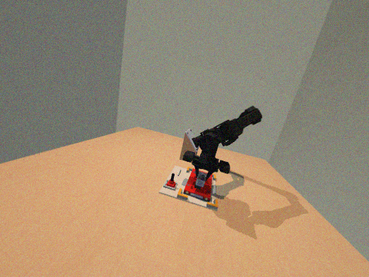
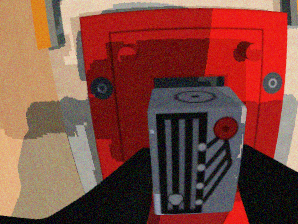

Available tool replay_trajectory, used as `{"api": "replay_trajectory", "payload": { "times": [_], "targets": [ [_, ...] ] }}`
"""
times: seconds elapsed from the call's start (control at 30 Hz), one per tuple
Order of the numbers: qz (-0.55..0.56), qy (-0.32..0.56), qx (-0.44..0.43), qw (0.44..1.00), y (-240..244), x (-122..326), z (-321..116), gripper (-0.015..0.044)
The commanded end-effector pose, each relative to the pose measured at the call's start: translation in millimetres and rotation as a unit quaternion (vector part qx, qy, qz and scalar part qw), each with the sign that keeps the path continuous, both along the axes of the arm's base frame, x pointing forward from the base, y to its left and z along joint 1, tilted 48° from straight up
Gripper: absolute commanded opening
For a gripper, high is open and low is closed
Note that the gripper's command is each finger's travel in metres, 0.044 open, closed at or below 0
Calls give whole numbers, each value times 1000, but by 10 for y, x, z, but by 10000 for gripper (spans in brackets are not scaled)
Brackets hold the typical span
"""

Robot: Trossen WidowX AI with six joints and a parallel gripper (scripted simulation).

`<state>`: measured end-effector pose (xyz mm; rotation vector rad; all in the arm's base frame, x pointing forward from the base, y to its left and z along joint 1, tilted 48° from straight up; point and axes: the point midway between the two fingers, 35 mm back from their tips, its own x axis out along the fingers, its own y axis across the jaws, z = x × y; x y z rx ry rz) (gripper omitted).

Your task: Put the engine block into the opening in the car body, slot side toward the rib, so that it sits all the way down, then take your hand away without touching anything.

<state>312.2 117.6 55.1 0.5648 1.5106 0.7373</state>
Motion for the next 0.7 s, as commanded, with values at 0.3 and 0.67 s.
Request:
{"api": "replay_trajectory", "payload": {
  "times": [0.3,0.67],
  "targets": [
    [-1,1,3,1000,23,-1,-15,160],
    [-1,1,3,1000,38,-3,-29,160]
  ]
}}
